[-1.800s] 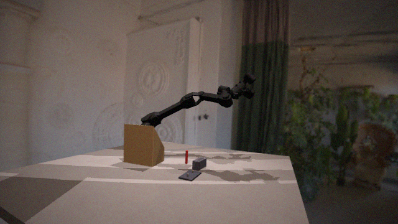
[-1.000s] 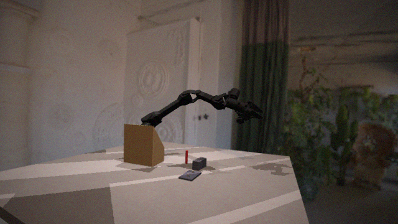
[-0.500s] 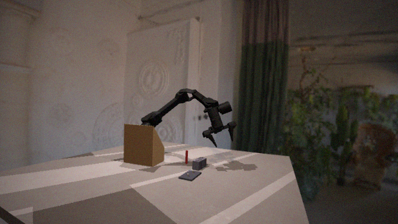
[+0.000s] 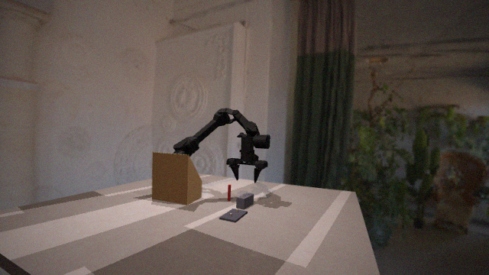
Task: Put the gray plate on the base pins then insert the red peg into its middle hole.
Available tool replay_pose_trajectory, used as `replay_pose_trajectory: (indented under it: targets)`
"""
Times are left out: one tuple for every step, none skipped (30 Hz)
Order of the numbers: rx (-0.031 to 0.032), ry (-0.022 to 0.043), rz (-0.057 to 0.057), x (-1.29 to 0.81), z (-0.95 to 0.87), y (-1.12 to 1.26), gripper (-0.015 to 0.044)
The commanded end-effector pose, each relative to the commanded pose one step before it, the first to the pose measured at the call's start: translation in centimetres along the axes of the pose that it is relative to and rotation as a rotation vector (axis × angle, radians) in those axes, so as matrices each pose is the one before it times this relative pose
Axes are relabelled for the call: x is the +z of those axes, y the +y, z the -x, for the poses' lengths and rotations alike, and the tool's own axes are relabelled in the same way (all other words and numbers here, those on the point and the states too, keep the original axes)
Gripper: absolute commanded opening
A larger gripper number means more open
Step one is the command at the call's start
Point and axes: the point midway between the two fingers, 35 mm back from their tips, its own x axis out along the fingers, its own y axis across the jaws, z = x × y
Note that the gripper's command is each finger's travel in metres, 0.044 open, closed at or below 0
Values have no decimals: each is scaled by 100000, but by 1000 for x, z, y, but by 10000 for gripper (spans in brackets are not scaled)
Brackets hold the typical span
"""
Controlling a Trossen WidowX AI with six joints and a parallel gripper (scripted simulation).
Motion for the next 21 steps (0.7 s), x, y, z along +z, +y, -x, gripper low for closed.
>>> replay_pose_trajectory:
  targets:
    - [1066,-561,-2199,9,-332,282,440]
    - [1,19,25,-2,-853,-25,440]
    - [11,-45,10,10,-1265,7,440]
    - [11,-87,-29,14,-830,34,440]
    - [5,-39,-17,6,-274,16,440]
    - [0,0,0,0,0,0,440]
    - [0,0,0,0,0,0,440]
    - [0,0,0,0,0,0,440]
    - [0,-1,0,0,-120,-14,440]
    - [1,-7,0,0,-361,-39,440]
    - [4,-21,0,2,-541,-50,440]
    - [5,-21,0,3,-360,-28,440]
    - [2,-8,0,1,-120,-8,440]
    - [0,0,0,0,0,0,440]
    - [0,0,0,0,0,0,440]
    - [0,2,0,0,-27,-3,440]
    - [-1,7,0,-1,-80,-8,440]
    - [-1,11,0,-1,-133,-12,440]
    - [-1,13,0,-1,-163,-15,440]
    - [-1,12,0,-1,-163,-14,440]
    - [-1,11,0,-1,-163,-13,440]
